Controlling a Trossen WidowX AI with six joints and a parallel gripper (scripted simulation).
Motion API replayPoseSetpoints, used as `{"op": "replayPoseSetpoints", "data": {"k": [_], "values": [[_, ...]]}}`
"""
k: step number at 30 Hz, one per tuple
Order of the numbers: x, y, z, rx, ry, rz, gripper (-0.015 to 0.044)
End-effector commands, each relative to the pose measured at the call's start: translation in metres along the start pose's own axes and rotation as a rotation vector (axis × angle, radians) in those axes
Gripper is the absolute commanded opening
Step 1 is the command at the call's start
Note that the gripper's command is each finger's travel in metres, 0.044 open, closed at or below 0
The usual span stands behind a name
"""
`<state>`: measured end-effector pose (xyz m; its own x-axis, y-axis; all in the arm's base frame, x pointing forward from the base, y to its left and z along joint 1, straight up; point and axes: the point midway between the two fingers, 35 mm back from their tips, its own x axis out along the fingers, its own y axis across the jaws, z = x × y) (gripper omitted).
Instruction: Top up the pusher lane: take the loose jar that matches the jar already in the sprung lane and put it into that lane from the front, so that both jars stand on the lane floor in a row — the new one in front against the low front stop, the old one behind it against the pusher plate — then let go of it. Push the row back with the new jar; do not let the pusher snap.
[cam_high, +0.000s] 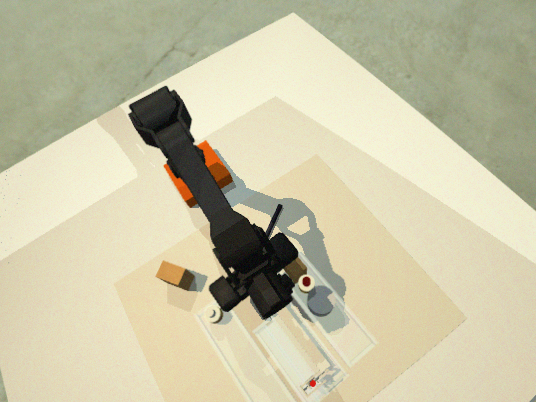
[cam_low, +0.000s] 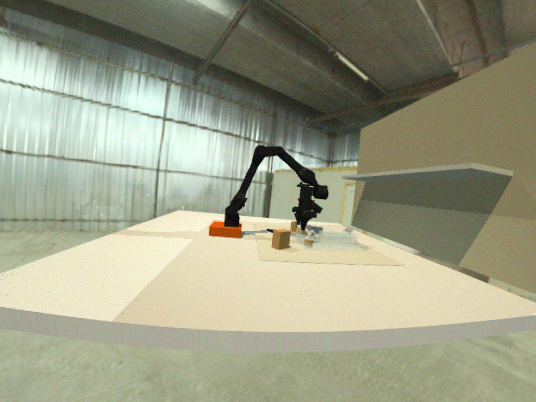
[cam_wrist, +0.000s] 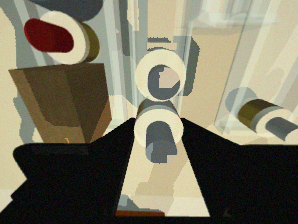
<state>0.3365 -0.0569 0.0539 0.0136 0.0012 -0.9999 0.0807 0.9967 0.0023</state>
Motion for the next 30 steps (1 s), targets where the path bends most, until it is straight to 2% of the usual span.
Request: {"op": "replayPoseSetpoints", "data": {"k": [1, 30], "values": [[0.002, -0.0008, 0.0047, 0.006, -0.019, -0.004, 0.0], [0.0103, -0.0008, 0.0035, 0.006, -0.019, -0.004, 0.0]]}}
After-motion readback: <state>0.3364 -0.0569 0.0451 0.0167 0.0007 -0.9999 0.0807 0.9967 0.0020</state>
